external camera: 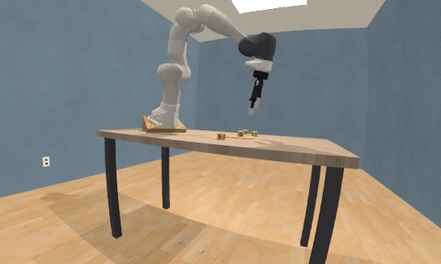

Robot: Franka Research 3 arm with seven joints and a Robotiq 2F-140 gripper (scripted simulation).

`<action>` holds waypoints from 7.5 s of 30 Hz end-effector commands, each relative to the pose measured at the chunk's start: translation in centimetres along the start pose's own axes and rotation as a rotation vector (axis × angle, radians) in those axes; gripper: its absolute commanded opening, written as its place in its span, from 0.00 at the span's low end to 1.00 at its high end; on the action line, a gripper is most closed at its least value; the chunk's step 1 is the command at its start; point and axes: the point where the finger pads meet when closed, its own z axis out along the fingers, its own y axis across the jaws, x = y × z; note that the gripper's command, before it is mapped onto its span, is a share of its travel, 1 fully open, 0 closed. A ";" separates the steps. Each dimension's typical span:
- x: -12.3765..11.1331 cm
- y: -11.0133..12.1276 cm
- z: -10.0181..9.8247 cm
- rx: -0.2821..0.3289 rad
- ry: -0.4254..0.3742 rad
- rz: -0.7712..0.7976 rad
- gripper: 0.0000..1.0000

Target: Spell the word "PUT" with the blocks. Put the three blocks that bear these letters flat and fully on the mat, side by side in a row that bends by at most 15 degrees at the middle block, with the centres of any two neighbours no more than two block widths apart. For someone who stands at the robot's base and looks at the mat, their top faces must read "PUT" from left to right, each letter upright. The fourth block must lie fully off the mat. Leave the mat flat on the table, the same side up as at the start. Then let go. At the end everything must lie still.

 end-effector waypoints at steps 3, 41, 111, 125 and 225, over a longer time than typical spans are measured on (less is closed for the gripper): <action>0.0 -0.1 -0.5 0.003 0.012 -0.166 1.00; -1.5 -0.6 -4.7 0.007 0.019 -0.662 1.00; -3.0 -1.7 -12.8 0.010 0.048 -1.608 1.00; -3.1 -1.9 -14.5 0.008 0.057 -1.801 1.00; 0.3 -9.9 -8.7 0.015 0.036 -0.936 1.00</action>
